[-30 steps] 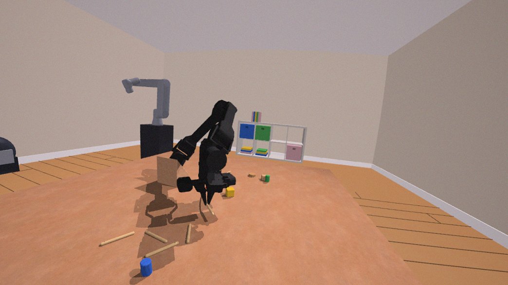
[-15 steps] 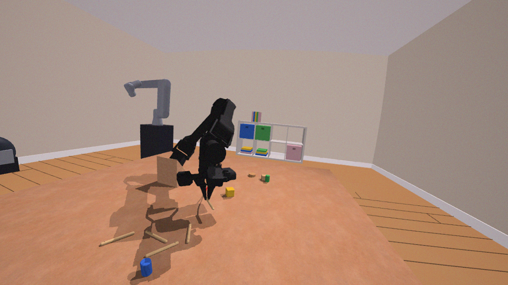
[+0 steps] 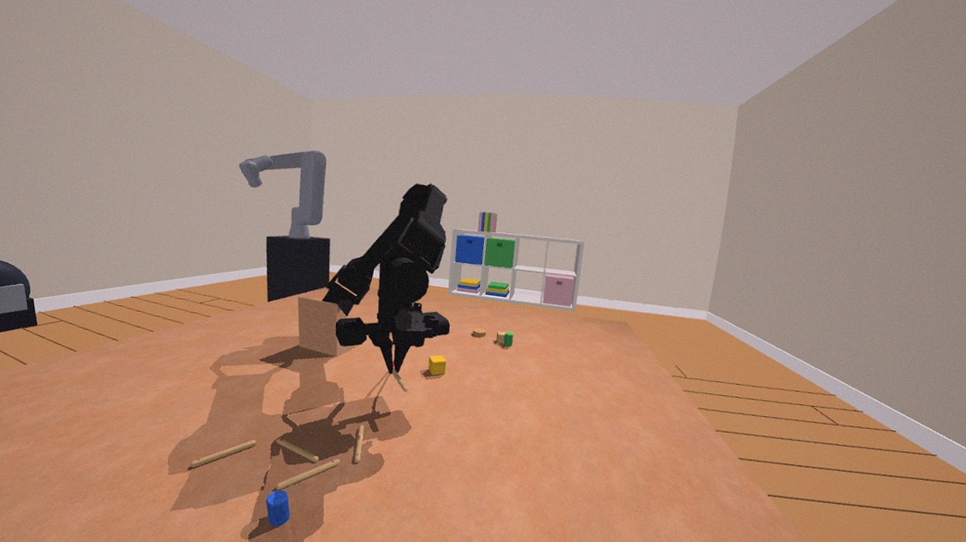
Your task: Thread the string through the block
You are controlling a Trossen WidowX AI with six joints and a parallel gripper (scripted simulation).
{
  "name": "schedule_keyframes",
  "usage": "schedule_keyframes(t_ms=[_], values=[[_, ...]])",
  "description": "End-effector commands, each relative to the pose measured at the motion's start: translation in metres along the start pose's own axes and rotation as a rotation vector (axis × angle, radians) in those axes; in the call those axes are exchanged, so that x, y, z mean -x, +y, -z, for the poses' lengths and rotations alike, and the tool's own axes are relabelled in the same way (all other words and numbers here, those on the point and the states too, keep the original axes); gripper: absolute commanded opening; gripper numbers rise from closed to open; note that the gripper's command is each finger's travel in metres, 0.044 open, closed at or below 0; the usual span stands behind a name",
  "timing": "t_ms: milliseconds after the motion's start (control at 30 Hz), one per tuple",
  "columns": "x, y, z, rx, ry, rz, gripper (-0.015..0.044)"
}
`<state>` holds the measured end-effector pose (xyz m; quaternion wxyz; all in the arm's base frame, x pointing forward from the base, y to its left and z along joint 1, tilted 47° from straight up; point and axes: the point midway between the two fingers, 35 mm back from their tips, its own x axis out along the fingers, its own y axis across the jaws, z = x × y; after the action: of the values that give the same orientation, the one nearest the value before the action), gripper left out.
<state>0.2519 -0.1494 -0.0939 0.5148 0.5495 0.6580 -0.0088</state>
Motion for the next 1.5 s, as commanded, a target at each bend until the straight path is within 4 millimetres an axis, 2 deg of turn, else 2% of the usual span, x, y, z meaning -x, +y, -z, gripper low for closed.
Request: schedule_keyframes(t_ms=[0,1467], values=[[0.0,0.0,0.0,0.0,0.0,0.0,0.0],[0.004,0.046,0.035,-0.465,0.01,0.09,0.0]])
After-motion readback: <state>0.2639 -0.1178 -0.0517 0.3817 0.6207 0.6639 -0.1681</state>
